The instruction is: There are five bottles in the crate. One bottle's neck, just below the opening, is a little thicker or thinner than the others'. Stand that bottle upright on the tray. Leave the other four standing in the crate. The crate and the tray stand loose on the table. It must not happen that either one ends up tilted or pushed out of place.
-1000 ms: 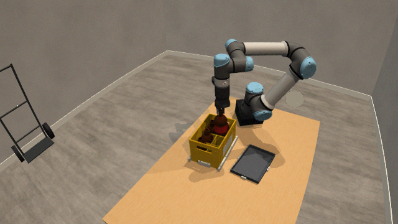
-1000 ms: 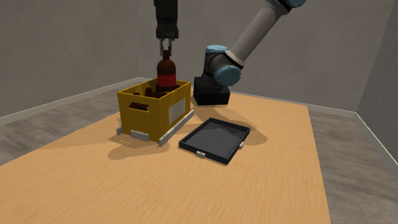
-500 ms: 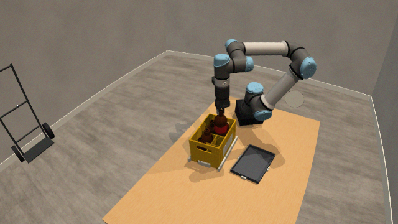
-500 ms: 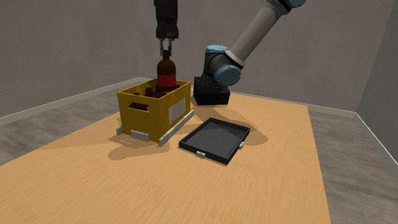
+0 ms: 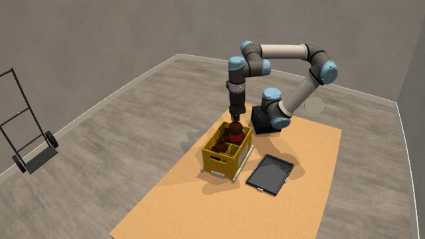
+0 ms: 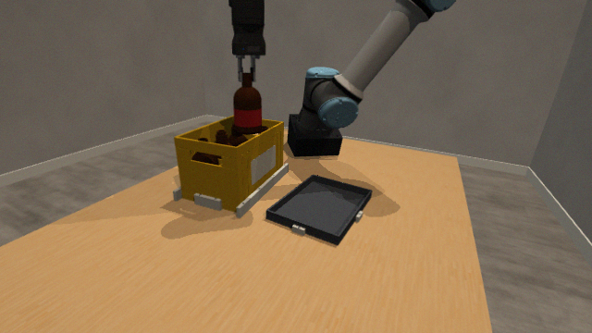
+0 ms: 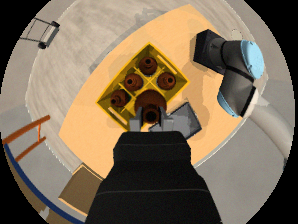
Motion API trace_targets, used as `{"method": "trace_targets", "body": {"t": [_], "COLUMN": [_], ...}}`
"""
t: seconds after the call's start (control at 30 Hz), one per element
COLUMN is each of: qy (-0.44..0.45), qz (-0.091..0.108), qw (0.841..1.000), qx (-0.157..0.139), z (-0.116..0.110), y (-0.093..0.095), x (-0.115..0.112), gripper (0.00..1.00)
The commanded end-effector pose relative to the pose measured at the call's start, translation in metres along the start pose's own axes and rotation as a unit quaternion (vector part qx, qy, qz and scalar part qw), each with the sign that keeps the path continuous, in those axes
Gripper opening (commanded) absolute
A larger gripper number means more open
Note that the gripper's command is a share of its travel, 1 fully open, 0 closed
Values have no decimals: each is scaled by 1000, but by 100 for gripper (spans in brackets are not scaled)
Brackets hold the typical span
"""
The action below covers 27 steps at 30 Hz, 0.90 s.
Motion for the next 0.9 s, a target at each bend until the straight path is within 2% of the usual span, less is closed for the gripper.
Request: {"method": "trace_targets", "body": {"t": [0.0, 0.37, 0.87], "qy": [0, 0, 0], "qz": [1, 1, 1], "qw": [1000, 1000, 1000], "qx": [0, 0, 0], "z": [0, 0, 0], "y": [-3, -14, -15], "x": [0, 0, 0], "gripper": [0, 0, 0]}}
Point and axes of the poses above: the point where the finger pads meet when closed, its own y axis out along the fingers, its own x axis across the jaws, z = x × y, the point moved 7 cm from there along -y, back along the fingers, and after that the axes turned 12 degrees about -y, right-handed, at the moved point
